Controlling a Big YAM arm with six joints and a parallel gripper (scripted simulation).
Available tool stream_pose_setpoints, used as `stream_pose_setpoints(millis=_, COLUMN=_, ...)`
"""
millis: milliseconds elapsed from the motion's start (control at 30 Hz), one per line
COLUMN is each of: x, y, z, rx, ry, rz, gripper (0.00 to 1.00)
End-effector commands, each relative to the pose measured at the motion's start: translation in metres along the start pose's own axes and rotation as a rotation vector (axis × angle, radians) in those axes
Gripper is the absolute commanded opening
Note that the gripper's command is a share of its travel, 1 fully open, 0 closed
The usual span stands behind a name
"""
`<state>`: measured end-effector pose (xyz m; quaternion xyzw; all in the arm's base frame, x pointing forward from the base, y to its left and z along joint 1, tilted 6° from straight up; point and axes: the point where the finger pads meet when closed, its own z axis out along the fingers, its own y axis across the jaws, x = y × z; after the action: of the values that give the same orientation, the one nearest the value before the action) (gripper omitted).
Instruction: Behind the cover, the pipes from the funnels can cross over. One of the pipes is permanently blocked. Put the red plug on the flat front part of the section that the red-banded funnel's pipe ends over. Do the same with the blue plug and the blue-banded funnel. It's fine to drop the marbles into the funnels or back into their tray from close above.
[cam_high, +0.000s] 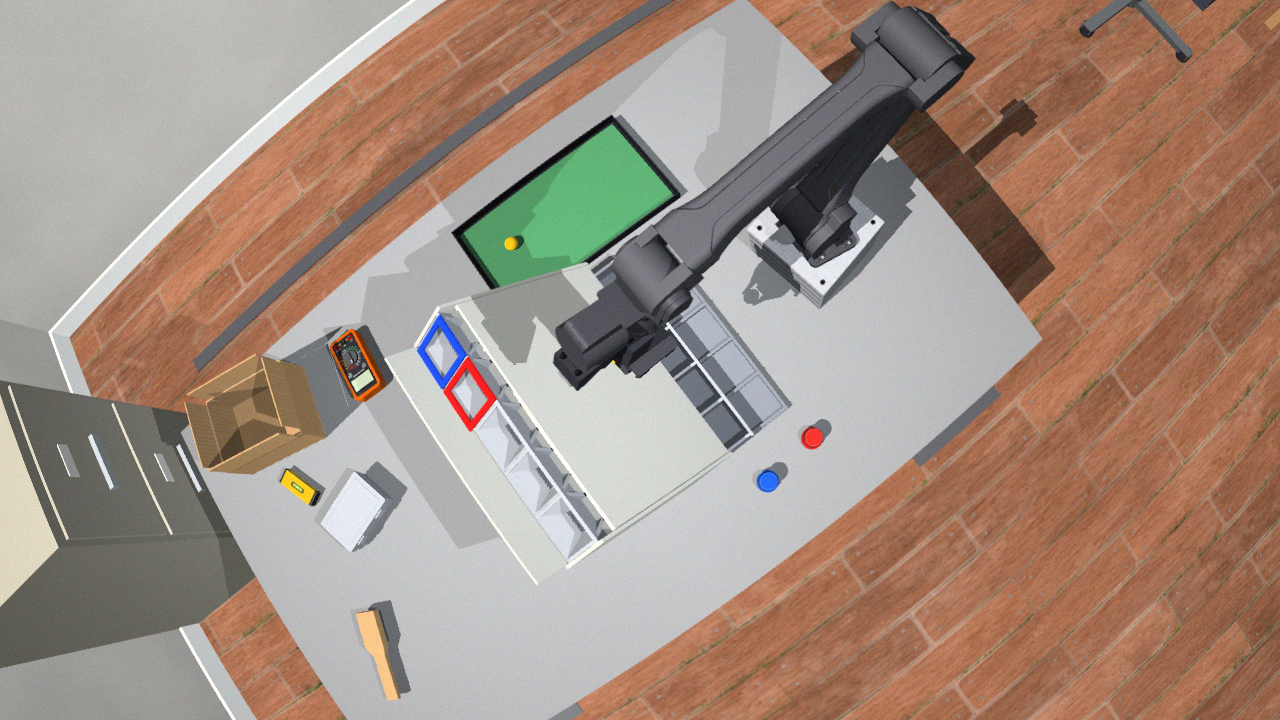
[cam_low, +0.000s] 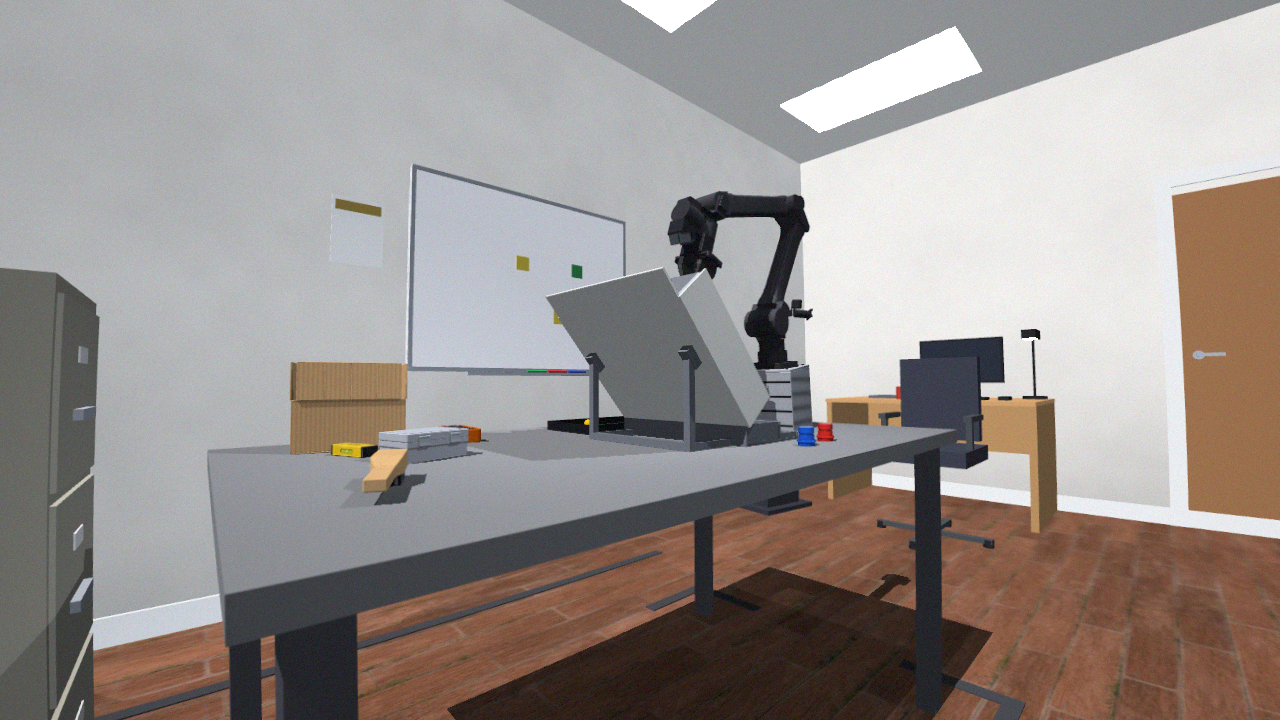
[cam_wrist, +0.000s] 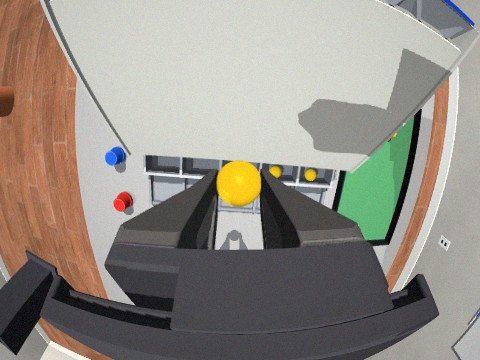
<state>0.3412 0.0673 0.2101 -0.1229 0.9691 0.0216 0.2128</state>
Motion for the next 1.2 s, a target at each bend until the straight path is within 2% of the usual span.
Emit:
stream_pose_setpoints(millis=0, x=-0.035, y=0.008, z=-0.03, rx=0.012, ry=-0.081, rz=0.07, gripper=0.0)
stream_pose_setpoints(millis=500, x=-0.059, y=0.055, z=-0.052, rx=0.012, ry=-0.135, rz=0.092, gripper=0.0)
stream_pose_setpoints(millis=1167, x=-0.059, y=0.055, z=-0.052, rx=0.013, ry=-0.134, rz=0.093, gripper=0.0)
